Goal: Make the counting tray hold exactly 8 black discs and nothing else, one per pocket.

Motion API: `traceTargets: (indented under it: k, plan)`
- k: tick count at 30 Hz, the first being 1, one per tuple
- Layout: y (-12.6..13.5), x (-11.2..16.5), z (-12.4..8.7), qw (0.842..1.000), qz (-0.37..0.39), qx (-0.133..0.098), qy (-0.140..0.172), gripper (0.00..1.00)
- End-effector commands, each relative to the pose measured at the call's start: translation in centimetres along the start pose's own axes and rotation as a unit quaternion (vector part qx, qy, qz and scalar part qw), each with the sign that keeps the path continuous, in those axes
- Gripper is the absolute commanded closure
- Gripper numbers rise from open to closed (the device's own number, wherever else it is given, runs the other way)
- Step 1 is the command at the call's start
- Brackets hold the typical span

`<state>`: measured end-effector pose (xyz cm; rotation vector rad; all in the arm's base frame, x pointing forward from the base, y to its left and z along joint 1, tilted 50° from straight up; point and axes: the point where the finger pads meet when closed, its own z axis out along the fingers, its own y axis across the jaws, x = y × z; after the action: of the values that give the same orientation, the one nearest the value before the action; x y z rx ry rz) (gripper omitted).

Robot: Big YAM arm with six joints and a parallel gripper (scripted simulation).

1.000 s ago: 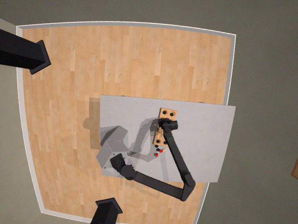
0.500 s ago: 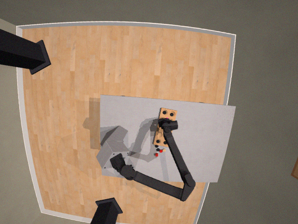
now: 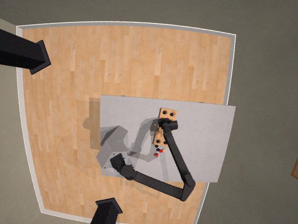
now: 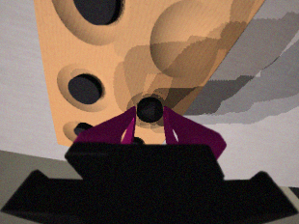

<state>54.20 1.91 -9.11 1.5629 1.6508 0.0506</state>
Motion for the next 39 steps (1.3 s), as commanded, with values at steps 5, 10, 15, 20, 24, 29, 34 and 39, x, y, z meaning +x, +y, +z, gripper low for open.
traceTargets:
  k: [5,10,15,20,24,29,34,39]
  plan:
    - [0.4,0.6,-3.4,1.000,-0.004,-0.007,0.006,0.64]
    - [0.6,0.6,-8.1,1.000,-0.003,-0.009,0.006,0.64]
    - [0.5,0.5,-11.0,1.000,-0.002,-0.010,0.006,0.64]
    - [-0.6,-0.4,-9.4,1.000,0.001,0.009,-0.006,0.56]
    - [-0.6,0.1,-9.6,1.000,-0.003,0.007,-0.001,0.56]
    - [-0.3,0.1,-9.6,1.000,0.000,0.004,-0.001,0.56]
    - [-0.3,0.1,-9.6,1.000,0.000,0.004,-0.001,0.56]
    - [-0.3,0.1,-9.6,1.000,0.000,0.004,-0.001,0.56]
